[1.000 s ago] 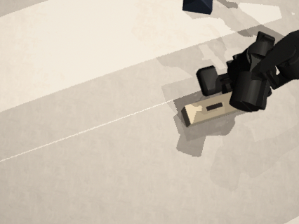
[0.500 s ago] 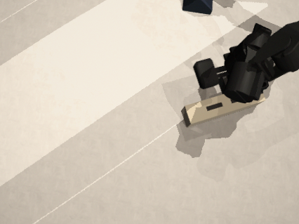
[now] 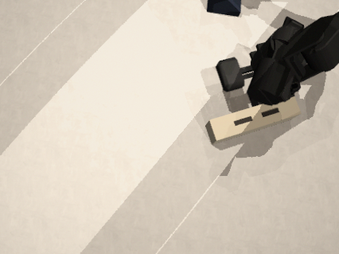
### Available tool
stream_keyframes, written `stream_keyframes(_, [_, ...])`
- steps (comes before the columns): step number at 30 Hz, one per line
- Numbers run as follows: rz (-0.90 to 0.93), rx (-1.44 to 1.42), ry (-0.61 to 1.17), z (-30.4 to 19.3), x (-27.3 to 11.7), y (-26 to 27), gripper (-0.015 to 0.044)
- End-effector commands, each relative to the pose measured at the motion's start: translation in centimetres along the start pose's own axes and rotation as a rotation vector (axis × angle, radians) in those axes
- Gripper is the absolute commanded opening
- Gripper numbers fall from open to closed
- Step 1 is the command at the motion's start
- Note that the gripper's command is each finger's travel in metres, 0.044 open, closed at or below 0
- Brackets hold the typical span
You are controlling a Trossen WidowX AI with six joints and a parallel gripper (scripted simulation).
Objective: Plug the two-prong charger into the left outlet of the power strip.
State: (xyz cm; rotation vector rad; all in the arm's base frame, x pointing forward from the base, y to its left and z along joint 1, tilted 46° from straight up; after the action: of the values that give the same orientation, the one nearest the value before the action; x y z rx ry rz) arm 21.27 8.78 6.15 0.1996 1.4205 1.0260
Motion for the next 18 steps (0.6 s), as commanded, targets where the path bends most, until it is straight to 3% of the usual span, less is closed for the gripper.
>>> stream_keyframes(1, [-0.004, -0.005, 0.002, -0.6, 0.1, -0.1, 0.044])
stream_keyframes(14, [0.002, 0.005, -0.012, -1.7, 0.0, -0.1, 0.044])
stream_keyframes(18, [0.009, 0.075, -0.27, -1.3, -3.0, -0.2, 0.044])
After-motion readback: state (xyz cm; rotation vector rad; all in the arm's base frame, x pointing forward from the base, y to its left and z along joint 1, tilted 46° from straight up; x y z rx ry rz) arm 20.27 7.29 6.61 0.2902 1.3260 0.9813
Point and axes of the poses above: the point midway between the two fingers, 35 mm back from their tips, its own x axis out along the fingers, its own y axis across the jaws, z = x × y, the point moved 2 cm from there along -x, back along the fingers, and after that the axes turned 4 degrees about x, right-handed, at the moved point
